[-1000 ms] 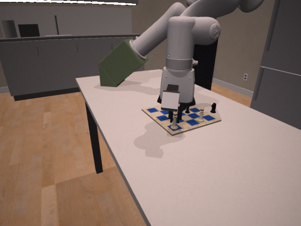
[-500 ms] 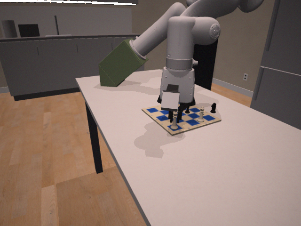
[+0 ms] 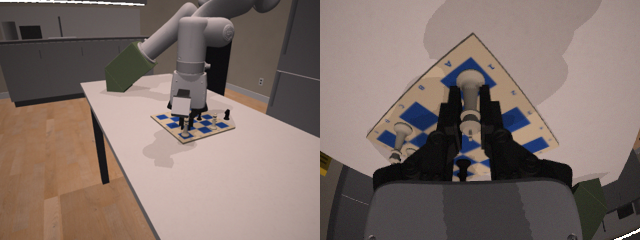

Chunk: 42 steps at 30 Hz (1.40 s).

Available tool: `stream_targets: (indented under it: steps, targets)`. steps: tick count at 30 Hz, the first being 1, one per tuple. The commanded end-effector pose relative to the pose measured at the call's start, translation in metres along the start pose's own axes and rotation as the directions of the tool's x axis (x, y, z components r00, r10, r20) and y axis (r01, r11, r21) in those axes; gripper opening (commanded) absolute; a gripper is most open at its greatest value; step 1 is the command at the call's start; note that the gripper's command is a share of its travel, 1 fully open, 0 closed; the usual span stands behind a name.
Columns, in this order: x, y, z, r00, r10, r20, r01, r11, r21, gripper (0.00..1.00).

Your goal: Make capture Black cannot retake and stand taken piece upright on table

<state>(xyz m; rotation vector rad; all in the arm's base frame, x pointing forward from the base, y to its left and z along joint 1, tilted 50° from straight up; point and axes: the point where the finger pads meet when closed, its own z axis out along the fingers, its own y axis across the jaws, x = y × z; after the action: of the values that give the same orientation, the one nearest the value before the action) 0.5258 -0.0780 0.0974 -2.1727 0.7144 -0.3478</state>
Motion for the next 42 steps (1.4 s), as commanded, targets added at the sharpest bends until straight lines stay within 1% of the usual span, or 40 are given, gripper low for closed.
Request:
stream_targets:
  steps: [1, 2, 4, 13, 17, 30, 32, 34, 36, 38, 39, 42]
  targets:
    - [0.001, 0.0, -0.006, 1.0, -0.001, -0.004, 0.001, 1.0, 0.0, 0.0]
    - [0.001, 0.0, -0.006, 1.0, -0.001, -0.004, 0.001, 1.0, 0.0, 0.0]
    - [0.001, 0.0, -0.015, 1.0, -0.001, -0.004, 0.001, 1.0, 0.0, 0.0]
    - [0.001, 0.0, -0.079, 1.0, -0.001, -0.004, 0.001, 1.0, 0.0, 0.0]
    - [0.001, 0.0, -0.096, 1.0, -0.001, -0.004, 0.001, 1.0, 0.0, 0.0]
    - [0.0, -0.001, -0.1, 1.0, 0.0, -0.004, 0.0, 1.0, 0.0, 0.0]
    - [-0.011, -0.003, -0.1, 1.0, 0.025, -0.004, -0.025, 1.0, 0.0, 0.0]
    - [-0.033, -0.006, -0.1, 0.997, 0.073, -0.004, -0.073, 0.997, 0.001, 0.0]
    - [-0.033, -0.006, -0.1, 0.997, 0.073, -0.004, -0.073, 0.997, 0.001, 0.0]
    - [-0.051, -0.008, -0.1, 0.994, 0.113, -0.004, -0.113, 0.994, 0.001, 0.0]
    - [-0.055, -0.009, -0.1, 0.993, 0.121, -0.004, -0.121, 0.993, 0.001, 0.0]
    - [-0.056, -0.009, -0.1, 0.992, 0.122, -0.004, -0.122, 0.992, 0.001, 0.0]
